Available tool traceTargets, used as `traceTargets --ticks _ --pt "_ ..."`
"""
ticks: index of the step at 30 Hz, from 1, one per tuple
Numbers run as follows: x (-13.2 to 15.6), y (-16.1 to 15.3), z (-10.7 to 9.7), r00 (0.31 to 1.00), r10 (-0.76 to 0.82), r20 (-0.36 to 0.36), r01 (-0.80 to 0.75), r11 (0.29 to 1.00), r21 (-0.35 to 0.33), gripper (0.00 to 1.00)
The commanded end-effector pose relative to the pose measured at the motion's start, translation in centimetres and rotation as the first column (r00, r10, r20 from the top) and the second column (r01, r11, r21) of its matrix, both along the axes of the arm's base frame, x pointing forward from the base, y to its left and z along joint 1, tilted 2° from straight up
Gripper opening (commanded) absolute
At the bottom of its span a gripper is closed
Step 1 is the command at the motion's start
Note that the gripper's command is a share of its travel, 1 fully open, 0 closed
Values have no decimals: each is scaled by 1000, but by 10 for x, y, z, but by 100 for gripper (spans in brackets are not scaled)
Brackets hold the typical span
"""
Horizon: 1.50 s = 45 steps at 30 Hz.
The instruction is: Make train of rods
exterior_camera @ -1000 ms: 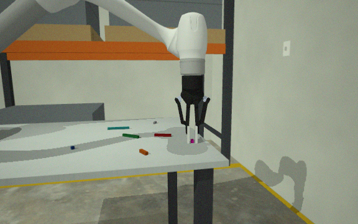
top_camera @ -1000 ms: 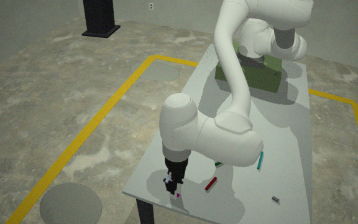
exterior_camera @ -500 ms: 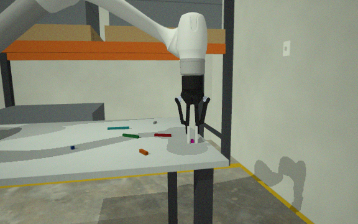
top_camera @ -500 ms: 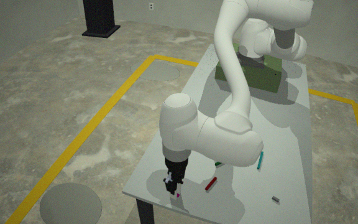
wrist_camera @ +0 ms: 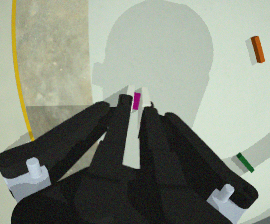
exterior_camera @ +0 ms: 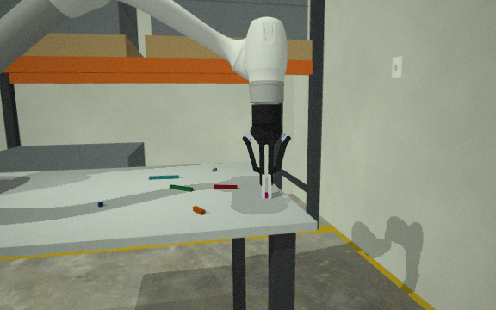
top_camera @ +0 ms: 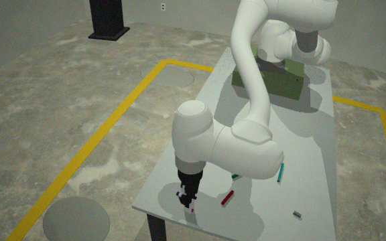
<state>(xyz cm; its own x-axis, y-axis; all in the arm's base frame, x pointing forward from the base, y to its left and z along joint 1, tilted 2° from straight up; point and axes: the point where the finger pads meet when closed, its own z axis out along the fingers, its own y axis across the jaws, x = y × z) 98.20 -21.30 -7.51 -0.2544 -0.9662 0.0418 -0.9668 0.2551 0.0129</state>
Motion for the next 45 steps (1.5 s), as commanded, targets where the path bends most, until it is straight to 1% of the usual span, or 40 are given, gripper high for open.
traceTargets --ticks 1,22,25,29,31,40,42,45 --pt "0 0 0 1000 0 0 0 1000 0 12" --pt "0 0 0 1000 0 0 0 1000 0 12" --pt "0 0 3 1000 0 0 0 1000 0 12" --pt "0 1 20 1000 0 0 0 1000 0 12" --pt "0 1 20 1000 0 0 0 1000 0 12" --pt "2 3 85 1000 0 0 0 1000 0 12" --pt "2 4 94 1000 0 0 0 1000 0 12" --pt "2 4 100 1000 0 0 0 1000 0 12"
